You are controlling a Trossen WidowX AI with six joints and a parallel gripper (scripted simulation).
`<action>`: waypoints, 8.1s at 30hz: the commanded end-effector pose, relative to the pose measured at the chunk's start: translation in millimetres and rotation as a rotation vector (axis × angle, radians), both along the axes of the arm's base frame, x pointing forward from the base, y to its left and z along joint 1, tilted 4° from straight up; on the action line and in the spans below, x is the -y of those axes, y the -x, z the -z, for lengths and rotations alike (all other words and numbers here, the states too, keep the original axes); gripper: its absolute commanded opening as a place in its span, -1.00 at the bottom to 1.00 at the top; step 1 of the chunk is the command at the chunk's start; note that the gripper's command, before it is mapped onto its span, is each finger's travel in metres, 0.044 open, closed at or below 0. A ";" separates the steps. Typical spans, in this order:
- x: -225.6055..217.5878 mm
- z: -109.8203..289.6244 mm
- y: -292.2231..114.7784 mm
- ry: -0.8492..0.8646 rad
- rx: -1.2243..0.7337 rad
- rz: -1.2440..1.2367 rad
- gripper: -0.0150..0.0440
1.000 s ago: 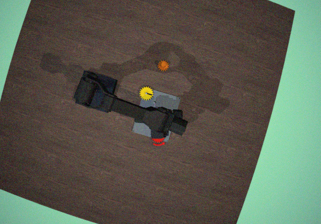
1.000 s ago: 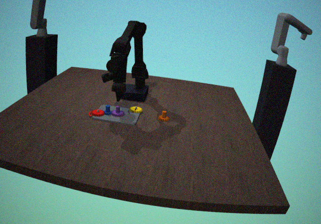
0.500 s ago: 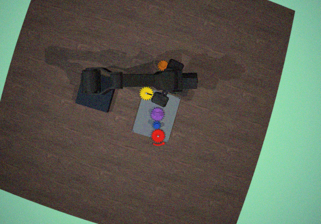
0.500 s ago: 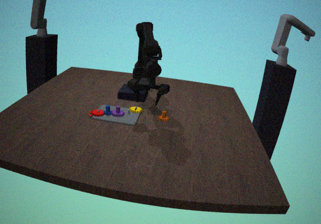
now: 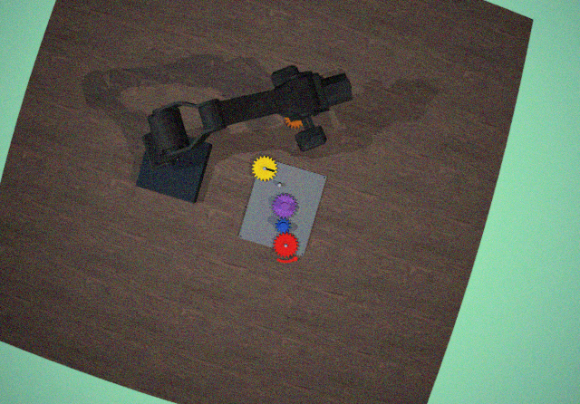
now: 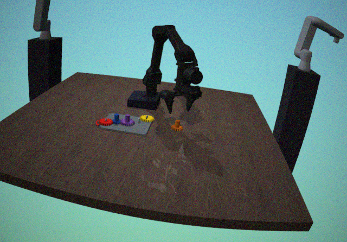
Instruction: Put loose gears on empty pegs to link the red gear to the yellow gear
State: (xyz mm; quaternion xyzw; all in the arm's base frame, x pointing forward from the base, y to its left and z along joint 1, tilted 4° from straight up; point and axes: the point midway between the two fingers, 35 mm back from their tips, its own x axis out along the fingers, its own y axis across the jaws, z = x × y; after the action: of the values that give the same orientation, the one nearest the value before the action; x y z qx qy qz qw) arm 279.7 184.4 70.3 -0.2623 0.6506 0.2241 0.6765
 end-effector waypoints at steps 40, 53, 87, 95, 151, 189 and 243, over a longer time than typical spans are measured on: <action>3.1 53.1 0.3 0.008 -0.012 -0.022 1.00; 3.1 53.1 0.3 0.008 -0.012 -0.022 0.38; -4.3 16.2 -4.9 0.007 -0.011 -0.022 -0.49; -6.9 -2.4 -5.8 0.006 -0.011 -0.022 -0.49; 27.3 -76.5 -8.0 0.008 -0.024 -0.009 -0.49; 118.5 -38.2 -21.8 0.013 -0.015 -0.017 -0.49; 173.2 -15.1 -13.4 0.013 -0.003 0.139 -0.49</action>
State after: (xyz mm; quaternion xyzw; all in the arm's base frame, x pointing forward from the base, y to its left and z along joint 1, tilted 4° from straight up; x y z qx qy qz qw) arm 292.7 11.8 85.2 -0.2241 0.6693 0.1790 0.6854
